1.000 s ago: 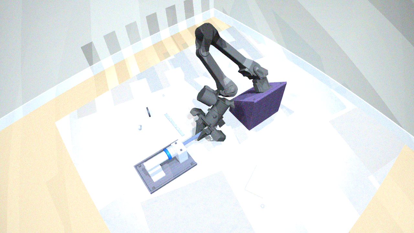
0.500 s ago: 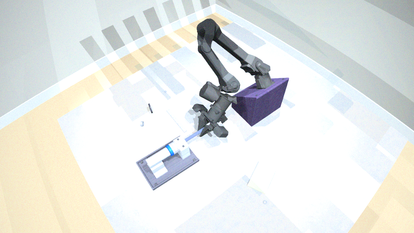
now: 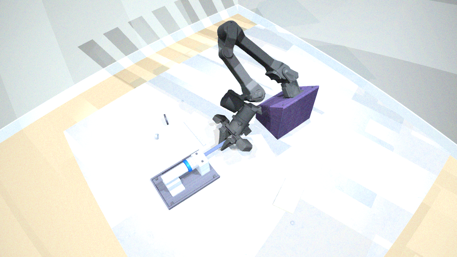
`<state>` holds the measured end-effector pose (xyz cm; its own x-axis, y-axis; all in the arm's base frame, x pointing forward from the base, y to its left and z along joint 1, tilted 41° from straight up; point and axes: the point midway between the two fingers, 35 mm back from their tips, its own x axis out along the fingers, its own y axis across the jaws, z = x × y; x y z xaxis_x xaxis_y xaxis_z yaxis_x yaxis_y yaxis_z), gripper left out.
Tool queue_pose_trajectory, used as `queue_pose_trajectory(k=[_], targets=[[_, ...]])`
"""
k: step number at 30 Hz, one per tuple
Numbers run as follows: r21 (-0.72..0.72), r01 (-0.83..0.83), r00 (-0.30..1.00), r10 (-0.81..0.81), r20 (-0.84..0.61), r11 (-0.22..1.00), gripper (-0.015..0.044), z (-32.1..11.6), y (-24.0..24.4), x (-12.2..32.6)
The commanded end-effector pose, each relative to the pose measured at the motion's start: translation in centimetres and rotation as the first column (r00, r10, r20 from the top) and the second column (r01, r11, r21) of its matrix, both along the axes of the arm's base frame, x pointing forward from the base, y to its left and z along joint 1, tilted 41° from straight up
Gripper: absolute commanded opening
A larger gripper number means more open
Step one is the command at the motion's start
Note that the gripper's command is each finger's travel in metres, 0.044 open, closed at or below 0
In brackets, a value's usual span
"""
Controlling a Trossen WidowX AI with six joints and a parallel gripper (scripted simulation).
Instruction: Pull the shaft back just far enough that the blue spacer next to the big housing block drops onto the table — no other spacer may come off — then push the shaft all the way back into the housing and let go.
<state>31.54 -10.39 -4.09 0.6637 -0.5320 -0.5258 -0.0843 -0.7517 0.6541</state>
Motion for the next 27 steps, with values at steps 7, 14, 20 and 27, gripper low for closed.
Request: queue_pose_trajectory(k=[7,14,20,27], targets=[[-0.001,-0.001,1.000,0.001,-0.004,1.000,0.0000,-0.04,0.03,-0.27],[-0.001,-0.001,1.000,0.001,-0.004,1.000,0.0000,-0.04,0.04,-0.32],[-0.001,-0.001,1.000,0.001,-0.004,1.000,0.0000,-0.04,0.04,-0.38],[-0.001,-0.001,1.000,0.001,-0.004,1.000,0.0000,-0.04,0.05,-0.45]])
